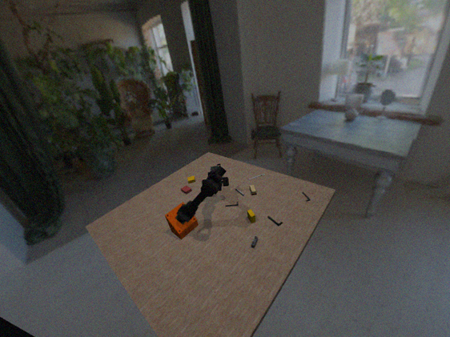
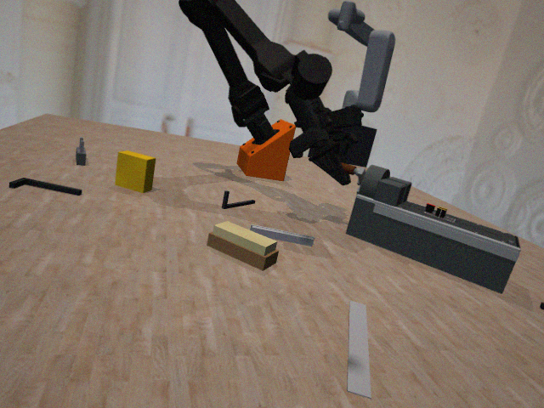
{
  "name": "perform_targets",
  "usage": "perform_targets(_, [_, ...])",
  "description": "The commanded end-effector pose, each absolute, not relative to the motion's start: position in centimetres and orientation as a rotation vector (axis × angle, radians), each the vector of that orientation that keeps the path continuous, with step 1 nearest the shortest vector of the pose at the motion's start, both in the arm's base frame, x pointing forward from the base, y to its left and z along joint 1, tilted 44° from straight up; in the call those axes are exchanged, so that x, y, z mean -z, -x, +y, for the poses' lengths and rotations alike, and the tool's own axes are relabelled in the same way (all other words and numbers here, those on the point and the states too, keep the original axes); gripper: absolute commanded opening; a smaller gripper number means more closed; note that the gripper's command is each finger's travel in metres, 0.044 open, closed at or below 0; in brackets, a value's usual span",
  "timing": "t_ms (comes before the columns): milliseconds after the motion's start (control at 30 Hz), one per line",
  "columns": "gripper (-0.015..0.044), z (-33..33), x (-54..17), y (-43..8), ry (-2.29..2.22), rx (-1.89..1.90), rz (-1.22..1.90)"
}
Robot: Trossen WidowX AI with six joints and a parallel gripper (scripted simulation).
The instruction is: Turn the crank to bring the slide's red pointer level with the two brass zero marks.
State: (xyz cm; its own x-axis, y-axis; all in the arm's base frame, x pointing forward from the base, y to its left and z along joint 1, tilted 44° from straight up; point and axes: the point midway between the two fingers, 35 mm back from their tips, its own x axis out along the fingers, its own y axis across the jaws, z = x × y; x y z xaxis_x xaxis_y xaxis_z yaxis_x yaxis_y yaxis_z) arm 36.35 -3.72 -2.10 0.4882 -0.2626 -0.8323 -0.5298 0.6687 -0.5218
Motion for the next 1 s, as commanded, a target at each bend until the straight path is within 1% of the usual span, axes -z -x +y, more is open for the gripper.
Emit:
perform_targets(0, [0.0000,-2.8,1.9,-36.1,0.863,-0.200,1.075])
perform_targets(967, [0.0000,-1.2,2.6,-35.1,0.863,-0.201,1.075])
